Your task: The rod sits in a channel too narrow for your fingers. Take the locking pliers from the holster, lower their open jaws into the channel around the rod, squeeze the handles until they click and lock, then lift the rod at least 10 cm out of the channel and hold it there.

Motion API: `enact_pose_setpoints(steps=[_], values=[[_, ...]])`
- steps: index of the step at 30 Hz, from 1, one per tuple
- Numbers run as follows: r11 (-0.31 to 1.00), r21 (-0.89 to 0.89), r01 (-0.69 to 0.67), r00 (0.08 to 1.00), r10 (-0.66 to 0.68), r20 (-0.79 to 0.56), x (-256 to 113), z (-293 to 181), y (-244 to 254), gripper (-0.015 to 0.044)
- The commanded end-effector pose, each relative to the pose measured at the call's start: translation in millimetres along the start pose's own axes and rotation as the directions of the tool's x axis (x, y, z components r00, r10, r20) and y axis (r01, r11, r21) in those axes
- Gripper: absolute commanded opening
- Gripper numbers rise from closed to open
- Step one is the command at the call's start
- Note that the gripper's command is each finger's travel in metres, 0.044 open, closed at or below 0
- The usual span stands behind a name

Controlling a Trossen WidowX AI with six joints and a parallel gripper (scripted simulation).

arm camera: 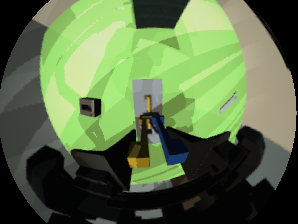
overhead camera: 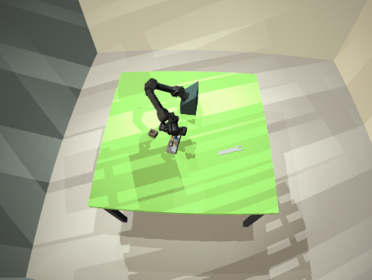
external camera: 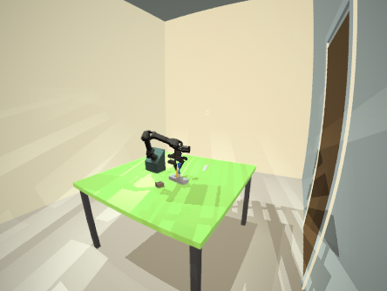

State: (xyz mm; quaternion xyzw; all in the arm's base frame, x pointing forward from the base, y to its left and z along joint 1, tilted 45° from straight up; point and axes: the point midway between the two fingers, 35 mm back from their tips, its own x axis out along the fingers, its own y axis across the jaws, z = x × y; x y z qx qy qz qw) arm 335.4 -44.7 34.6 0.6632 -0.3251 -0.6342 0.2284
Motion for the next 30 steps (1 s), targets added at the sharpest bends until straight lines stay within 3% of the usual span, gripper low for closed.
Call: enact_pose_setpoints(steps=[1,16,21,30], values=[[1.000,0.005,0.004,1.000,-0.004,0.000,-0.1,-0.6,-1.3,0.0230],[1.000,0.005,0.004,1.000,-0.004,0.000,-0.1,-0.6,-1.5,0.0227],[1.000,0.005,0.004,1.000,-0.004,0.000,-0.1,-0.6,-1.5,0.0107],[1.000,0.005,0.003,1.000,-0.003,0.000,-0.7,-0.7,-1.7,0.0107]])
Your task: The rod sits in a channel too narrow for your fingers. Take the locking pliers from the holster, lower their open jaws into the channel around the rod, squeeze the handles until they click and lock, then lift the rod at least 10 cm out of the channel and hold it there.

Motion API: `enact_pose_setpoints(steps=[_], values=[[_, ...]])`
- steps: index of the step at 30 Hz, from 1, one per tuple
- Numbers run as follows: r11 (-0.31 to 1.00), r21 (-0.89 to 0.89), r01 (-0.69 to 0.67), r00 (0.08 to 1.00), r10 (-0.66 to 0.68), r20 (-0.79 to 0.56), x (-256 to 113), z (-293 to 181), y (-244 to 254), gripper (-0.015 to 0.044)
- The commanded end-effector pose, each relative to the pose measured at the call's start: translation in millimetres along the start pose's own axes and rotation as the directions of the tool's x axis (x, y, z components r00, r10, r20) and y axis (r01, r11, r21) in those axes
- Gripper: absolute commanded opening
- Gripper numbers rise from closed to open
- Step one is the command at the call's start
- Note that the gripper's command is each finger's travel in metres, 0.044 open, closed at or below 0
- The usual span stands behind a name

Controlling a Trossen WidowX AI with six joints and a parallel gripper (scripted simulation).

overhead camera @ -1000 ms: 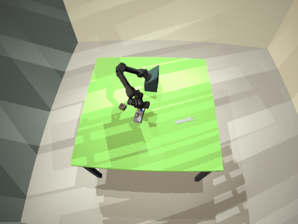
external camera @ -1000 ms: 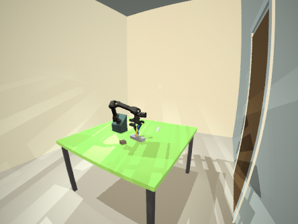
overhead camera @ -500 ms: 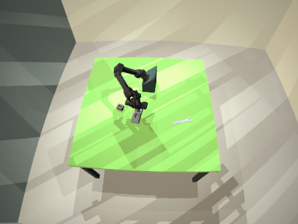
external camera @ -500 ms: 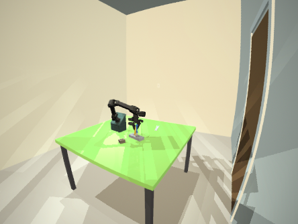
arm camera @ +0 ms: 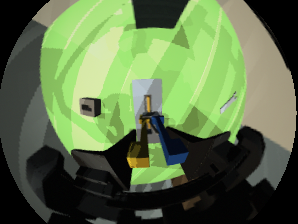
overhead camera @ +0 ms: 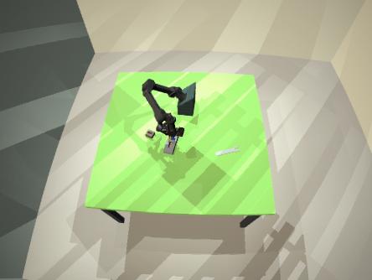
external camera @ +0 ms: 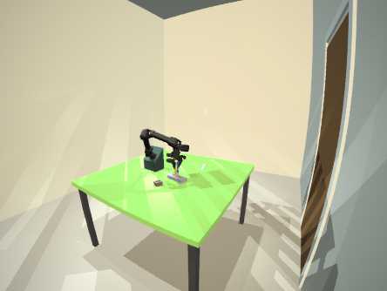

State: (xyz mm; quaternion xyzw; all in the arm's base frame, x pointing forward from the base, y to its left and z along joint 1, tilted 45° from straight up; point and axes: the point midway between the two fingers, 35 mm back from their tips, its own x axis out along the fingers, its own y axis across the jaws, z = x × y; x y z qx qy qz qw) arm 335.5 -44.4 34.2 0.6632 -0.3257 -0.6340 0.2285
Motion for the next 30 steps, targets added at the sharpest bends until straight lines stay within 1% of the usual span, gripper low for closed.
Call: enact_pose_setpoints(steps=[1,30], values=[[1.000,0.004,0.004,1.000,-0.004,0.000,-1,-1,-1,0.0107],[1.000,0.003,-0.018,1.000,0.018,0.001,-27,-2,-7,0.0107]])
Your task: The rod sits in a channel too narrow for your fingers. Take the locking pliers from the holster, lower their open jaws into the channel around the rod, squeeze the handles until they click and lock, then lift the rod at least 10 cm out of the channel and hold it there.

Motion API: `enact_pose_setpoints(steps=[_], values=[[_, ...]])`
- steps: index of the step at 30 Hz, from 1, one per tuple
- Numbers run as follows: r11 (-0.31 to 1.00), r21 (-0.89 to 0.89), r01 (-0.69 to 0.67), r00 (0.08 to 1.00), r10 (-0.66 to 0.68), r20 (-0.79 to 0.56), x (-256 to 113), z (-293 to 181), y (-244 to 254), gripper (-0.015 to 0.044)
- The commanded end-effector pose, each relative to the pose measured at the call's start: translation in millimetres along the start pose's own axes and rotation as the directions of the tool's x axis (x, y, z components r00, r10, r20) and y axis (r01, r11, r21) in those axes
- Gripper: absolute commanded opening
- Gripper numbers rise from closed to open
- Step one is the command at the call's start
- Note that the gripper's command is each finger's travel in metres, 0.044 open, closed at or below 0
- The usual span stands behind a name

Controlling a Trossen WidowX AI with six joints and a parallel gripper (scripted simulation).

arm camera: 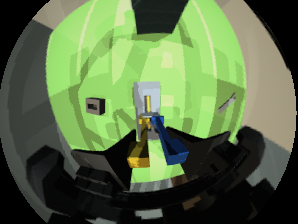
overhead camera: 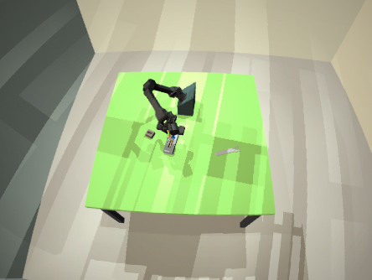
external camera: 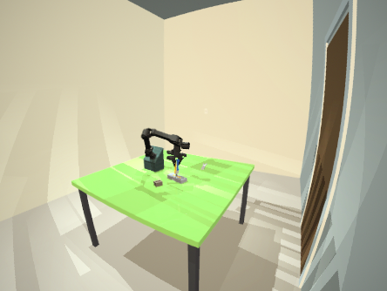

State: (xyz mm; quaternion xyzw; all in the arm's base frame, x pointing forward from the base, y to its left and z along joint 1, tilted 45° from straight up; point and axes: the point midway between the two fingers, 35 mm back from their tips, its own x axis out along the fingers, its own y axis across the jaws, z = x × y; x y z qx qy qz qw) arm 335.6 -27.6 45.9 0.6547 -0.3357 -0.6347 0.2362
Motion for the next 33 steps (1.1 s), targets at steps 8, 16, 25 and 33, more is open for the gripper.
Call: enact_pose_setpoints(steps=[8,16,25,33], values=[[1.000,0.004,0.004,1.000,-0.004,-0.010,-14,-3,-5,0.0107],[1.000,0.004,-0.003,1.000,0.003,-0.011,-21,-2,-6,0.0107],[1.000,0.004,-0.002,0.998,0.002,-0.056,-29,-6,-5,0.0107],[1.000,0.004,0.000,0.995,0.001,-0.104,-37,-10,-5,0.0107]])
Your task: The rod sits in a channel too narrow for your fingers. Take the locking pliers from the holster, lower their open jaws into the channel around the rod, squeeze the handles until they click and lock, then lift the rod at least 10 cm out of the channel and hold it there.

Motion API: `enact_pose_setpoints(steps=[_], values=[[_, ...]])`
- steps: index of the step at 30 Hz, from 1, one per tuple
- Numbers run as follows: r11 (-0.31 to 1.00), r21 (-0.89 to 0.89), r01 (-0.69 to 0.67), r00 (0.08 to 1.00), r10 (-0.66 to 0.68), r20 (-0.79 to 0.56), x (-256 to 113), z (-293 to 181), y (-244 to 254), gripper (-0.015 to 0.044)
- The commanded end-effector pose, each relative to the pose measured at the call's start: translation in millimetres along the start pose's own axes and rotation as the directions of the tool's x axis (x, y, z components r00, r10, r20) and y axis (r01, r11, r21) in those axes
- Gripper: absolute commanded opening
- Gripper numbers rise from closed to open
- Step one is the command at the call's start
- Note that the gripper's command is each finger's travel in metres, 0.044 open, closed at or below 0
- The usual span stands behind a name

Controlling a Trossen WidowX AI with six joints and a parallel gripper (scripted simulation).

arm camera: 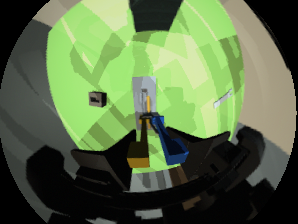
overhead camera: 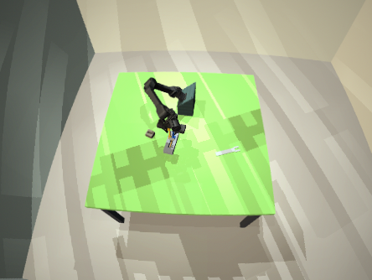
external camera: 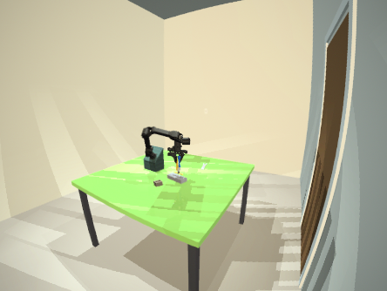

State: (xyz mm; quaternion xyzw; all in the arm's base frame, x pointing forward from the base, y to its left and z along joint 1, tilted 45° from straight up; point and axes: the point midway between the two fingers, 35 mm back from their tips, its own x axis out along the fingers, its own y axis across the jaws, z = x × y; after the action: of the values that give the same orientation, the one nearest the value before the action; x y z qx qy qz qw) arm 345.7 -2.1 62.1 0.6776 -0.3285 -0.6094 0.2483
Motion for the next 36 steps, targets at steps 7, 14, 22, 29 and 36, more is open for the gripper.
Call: enact_pose_setpoints(steps=[7,14,22,29,36], values=[[1.000,0.002,0.003,0.997,-0.003,-0.071,-14,-6,3,0.0107],[1.000,0.003,0.003,0.994,-0.003,-0.112,-21,-10,3,0.0107],[1.000,0.006,0.004,0.987,-0.003,-0.158,-30,-14,5,0.0107],[1.000,0.008,0.004,0.980,-0.002,-0.197,-38,-17,6,0.0107],[1.000,0.012,0.004,0.972,-0.001,-0.235,-45,-19,7,0.0107]])
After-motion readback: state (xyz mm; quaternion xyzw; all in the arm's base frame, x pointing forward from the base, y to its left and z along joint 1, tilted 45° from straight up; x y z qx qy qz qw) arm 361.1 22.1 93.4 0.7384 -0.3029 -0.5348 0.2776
